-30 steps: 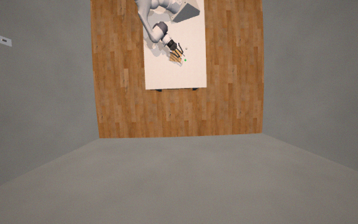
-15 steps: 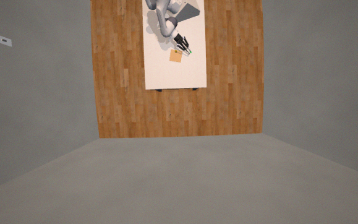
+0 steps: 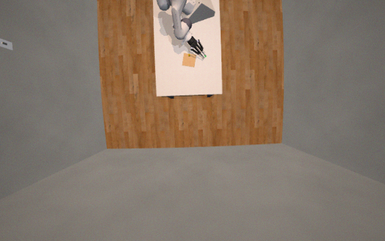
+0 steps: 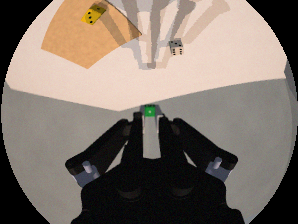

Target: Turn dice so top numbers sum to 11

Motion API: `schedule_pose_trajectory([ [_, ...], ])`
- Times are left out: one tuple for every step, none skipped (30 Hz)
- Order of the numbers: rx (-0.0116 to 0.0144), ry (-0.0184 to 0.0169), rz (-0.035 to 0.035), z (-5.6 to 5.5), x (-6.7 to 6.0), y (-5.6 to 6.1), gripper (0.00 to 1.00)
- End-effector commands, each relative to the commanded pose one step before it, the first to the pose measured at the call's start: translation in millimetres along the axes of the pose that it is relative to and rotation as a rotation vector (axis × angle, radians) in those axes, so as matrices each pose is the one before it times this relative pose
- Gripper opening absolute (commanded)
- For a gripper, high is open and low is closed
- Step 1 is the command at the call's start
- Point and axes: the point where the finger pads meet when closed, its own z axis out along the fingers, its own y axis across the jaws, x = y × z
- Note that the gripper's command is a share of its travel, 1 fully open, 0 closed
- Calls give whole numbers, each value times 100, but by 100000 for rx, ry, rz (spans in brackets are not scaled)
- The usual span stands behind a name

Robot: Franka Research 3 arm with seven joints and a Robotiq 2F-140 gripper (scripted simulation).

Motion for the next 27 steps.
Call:
schedule_pose_trajectory([
  [6686,-1772,2619,482,407,-6,9],
  [0,0,1,142,263,0,9],
  [0,0,0,152,284,0,9],
  [0,0,-1,161,303,1,9],
  [0,0,0,0,0,0,9],
  [0,0,0,0,0,0,9],
  [0,0,0,171,319,0,9],
  [0,0,1,177,331,0,9],
  [0,0,0,182,339,0,9],
  [0,0,0,184,344,0,9],
  [0,0,-1,184,345,0,9],
  [0,0,-1,182,341,0,9],
  [0,0,1,179,333,0,9],
  [0,0,1,172,321,0,9],
  [0,0,0,162,304,0,9],
  [0,0,-1,151,283,1,9],
  [1,0,2,139,259,0,9],
  [0,0,-1,123,231,1,9],
  [0,0,1,108,202,0,9],
  [-1,0,-2,90,169,1,9],
  [1,0,2,75,138,-1,9],
  [0,0,0,0,0,0,9],
  [0,0,0,0,0,0,9],
  [0,0,0,57,106,0,9],
  [0,0,-1,40,76,0,9],
  [0,0,-1,26,49,0,9],
  [0,0,0,14,27,0,9],
])
